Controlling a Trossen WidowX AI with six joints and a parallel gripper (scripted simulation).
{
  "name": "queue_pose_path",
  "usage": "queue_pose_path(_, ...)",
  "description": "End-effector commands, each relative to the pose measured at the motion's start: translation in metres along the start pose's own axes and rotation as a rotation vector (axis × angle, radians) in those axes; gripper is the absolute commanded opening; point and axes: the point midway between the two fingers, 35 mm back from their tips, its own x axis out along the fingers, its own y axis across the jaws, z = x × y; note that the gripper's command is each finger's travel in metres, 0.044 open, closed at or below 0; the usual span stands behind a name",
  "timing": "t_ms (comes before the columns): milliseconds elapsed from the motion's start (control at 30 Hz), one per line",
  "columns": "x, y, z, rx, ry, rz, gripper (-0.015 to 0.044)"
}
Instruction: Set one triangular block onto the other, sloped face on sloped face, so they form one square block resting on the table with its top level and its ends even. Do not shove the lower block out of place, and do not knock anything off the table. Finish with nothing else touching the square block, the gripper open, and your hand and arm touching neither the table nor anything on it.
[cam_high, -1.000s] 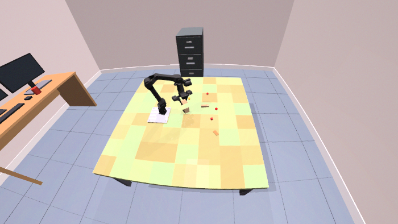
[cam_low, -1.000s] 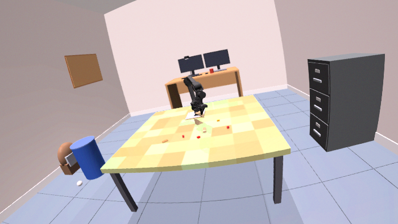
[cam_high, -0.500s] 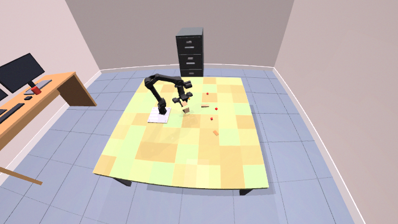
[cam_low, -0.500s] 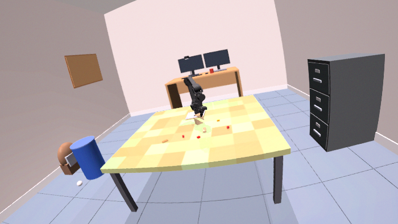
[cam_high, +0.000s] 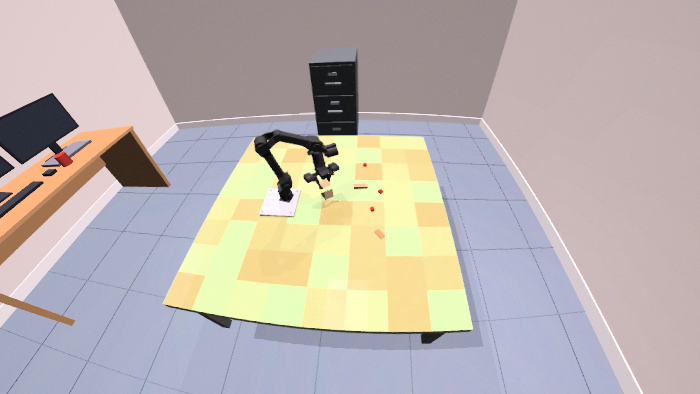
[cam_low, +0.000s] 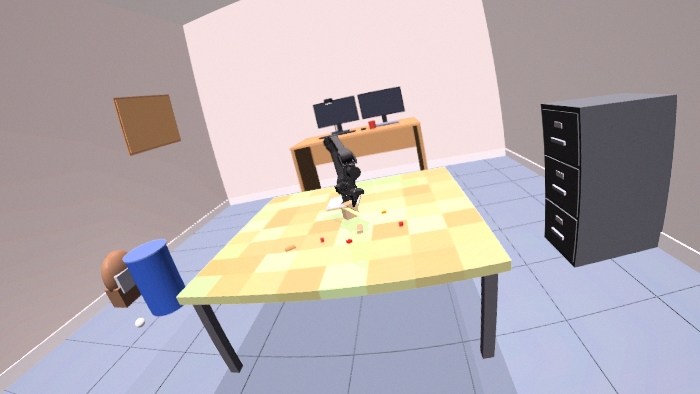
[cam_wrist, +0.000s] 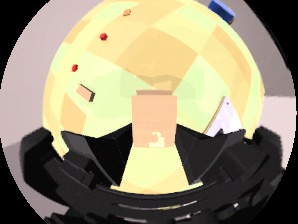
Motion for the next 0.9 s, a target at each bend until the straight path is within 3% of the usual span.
queue_pose_path(0, 0.004, -0.001, 0.001, -0.003, -0.004, -0.004, 0.0000)
queue_pose_path(867, 0.018, -0.001, 0.004, -0.002, -0.005, -0.005, 0.0000)
